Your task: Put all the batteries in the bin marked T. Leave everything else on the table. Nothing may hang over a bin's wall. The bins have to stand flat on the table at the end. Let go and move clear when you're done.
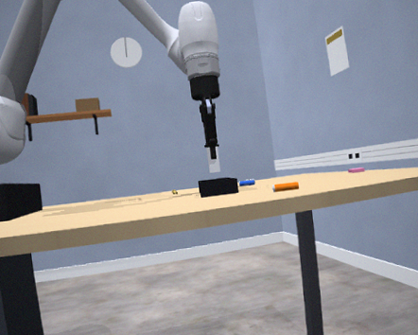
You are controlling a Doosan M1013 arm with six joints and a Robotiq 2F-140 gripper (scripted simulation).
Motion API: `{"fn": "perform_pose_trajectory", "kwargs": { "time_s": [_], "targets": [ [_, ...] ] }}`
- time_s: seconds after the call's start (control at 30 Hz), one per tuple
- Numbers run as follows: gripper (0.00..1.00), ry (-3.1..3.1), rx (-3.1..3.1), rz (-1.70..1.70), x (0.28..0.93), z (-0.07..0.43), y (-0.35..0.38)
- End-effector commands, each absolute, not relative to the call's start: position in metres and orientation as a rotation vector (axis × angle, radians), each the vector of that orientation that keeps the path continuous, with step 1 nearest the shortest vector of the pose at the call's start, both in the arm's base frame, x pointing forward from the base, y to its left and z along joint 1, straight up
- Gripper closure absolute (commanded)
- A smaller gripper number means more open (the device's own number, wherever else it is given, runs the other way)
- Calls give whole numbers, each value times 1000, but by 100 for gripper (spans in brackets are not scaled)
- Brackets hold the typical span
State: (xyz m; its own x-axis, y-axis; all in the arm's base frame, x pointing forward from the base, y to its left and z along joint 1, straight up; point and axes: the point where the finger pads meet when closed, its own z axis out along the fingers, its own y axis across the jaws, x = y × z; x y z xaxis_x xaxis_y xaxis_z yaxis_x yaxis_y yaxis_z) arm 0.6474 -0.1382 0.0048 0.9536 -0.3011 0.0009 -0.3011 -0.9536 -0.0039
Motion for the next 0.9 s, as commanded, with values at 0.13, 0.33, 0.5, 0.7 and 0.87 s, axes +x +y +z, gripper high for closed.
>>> {"fn": "perform_pose_trajectory", "kwargs": {
  "time_s": [0.13,0.33,0.5,0.7,0.87],
  "targets": [
    [85,478,-3101,-4,648,-13,-138],
    [85,478,-3101,-4,648,-29,-138],
    [85,478,-3101,-4,648,-29,-138],
    [85,478,-3101,-4,648,-29,-138],
    [85,478,-3101,-5,648,-29,-138]
  ]
}}
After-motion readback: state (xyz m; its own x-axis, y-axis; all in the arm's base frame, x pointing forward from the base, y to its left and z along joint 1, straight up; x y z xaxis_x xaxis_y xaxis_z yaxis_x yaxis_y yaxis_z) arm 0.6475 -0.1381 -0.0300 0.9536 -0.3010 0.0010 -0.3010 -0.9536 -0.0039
